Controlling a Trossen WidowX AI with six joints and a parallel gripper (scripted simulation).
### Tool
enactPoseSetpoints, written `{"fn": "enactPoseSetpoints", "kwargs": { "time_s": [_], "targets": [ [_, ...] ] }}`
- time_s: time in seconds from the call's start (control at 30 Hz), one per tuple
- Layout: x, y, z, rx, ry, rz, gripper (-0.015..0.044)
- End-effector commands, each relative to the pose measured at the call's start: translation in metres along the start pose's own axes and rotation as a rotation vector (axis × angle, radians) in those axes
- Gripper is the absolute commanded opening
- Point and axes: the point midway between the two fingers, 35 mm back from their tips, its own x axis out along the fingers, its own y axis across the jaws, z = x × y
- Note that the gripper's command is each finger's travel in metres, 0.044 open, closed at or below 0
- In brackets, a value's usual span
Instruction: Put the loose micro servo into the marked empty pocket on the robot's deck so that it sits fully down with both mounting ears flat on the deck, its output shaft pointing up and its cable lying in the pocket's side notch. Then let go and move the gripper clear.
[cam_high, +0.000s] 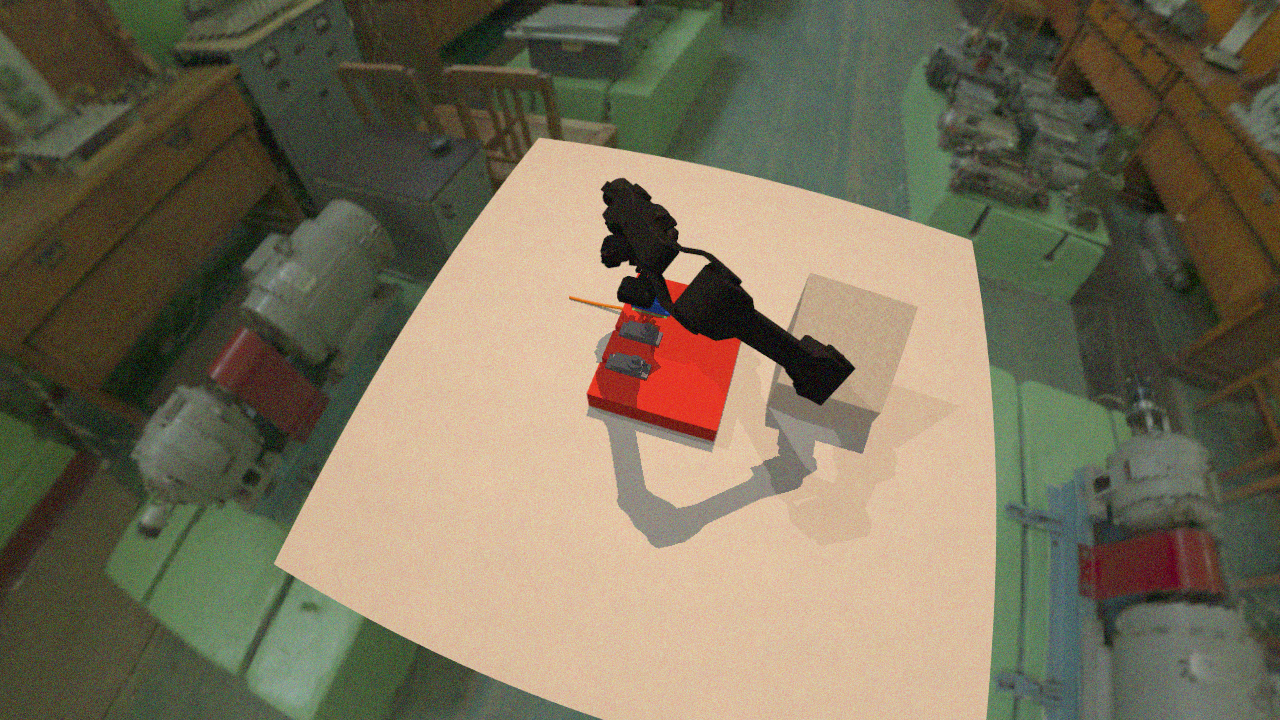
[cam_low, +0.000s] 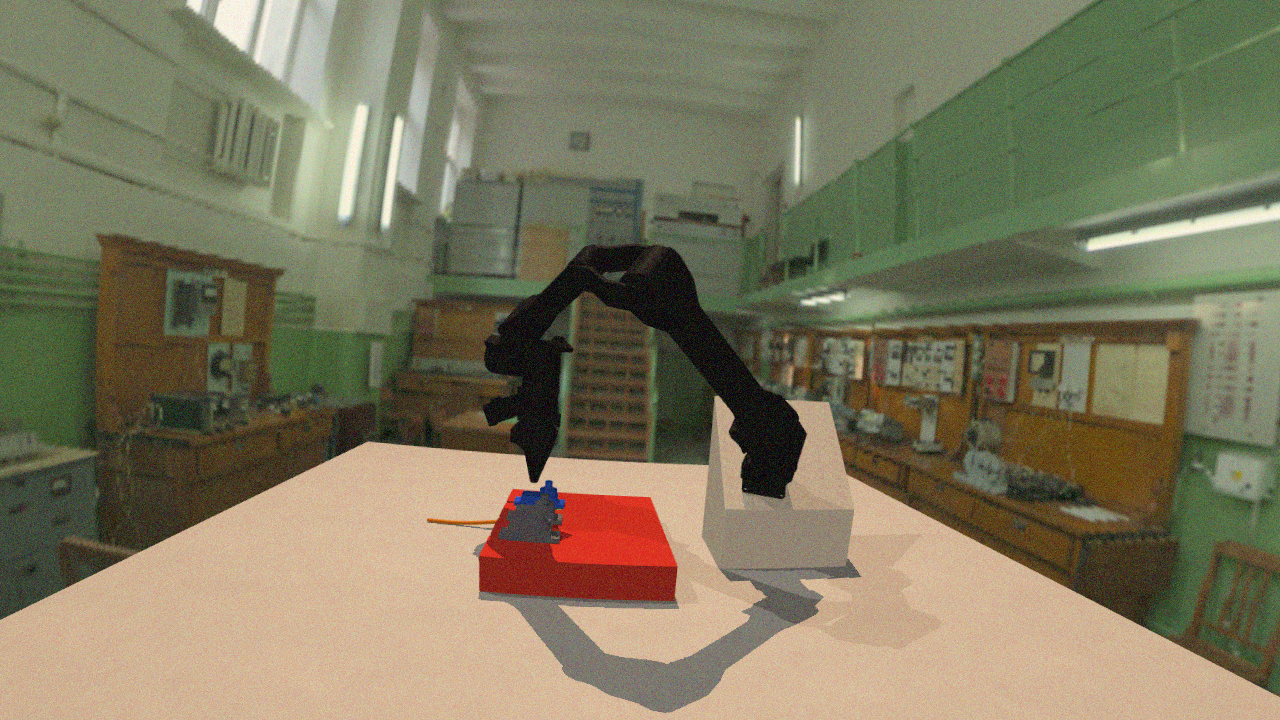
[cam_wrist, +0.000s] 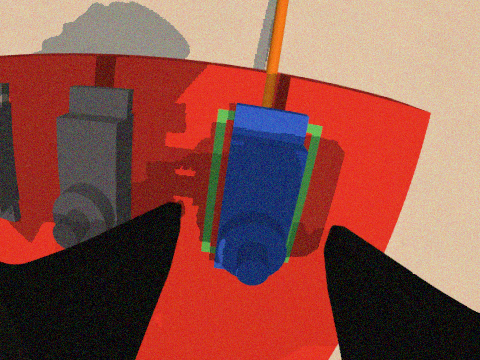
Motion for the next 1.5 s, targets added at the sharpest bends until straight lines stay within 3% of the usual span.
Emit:
{"fn": "enactPoseSetpoints", "kwargs": {
  "time_s": [0.0, 0.17, 0.4, 0.63, 1.47],
  "targets": [
    [-0.017, -0.005, -0.021, 0.014, 0.001, -0.008, 0.0319],
    [-0.059, -0.006, -0.091, 0.009, 0.008, -0.005, 0.0440],
    [-0.066, -0.004, -0.102, 0.007, 0.008, -0.001, 0.0440],
    [-0.114, -0.005, -0.103, 0.020, -0.006, -0.005, 0.0440],
    [-0.116, -0.005, -0.103, 0.020, -0.006, -0.005, 0.0440]
  ]
}}
